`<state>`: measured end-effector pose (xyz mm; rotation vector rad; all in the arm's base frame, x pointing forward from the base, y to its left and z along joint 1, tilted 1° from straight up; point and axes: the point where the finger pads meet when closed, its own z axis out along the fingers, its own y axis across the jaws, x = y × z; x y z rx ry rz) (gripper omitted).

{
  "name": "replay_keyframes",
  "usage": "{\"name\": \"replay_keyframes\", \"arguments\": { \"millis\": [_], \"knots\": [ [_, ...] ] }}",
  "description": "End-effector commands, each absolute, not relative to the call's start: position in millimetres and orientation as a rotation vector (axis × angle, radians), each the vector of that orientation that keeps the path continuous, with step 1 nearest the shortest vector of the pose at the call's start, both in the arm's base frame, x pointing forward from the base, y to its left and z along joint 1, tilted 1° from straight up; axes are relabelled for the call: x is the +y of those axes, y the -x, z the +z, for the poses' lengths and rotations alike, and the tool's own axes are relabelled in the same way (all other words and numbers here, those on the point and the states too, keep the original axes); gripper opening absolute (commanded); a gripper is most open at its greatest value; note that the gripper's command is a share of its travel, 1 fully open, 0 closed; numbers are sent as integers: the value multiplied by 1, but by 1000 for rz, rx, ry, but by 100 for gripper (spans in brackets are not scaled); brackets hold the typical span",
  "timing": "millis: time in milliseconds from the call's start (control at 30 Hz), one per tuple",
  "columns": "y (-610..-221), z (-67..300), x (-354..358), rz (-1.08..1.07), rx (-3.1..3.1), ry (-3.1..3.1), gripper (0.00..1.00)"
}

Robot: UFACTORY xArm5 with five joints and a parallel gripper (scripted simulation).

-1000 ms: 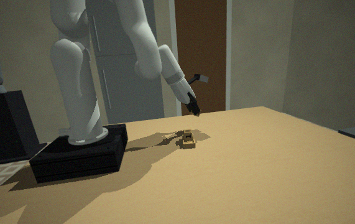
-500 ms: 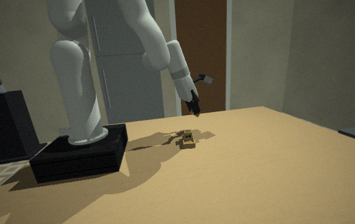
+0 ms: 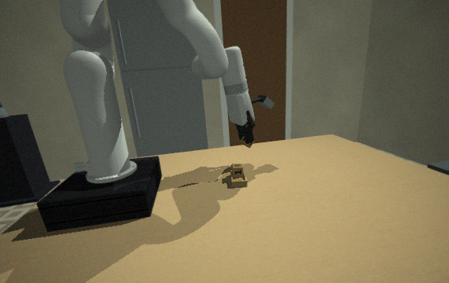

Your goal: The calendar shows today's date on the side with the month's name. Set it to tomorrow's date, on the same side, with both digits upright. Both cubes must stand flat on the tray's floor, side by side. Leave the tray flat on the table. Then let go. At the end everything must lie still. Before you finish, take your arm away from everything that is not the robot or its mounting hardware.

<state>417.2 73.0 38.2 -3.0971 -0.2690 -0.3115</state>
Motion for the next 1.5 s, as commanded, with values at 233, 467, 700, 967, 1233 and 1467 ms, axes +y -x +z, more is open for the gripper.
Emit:
{"name": "replay_keyframes", "arguments": {
  "millis": [233, 467, 700, 967, 1233, 1467],
  "knots": [
    [-420, 39, 74, -91, -282, 3123, 29],
    [-422, 38, 77, 33, -281, 3131, 29],
    [-423, 38, 79, 157, -283, 3135, 29],
    [-425, 38, 80, 319, -291, 3131, 29],
    [-427, 38, 81, 524, -291, 3115, 29],
    [-429, 37, 81, 688, -289, 3093, 29]
  ]
}}
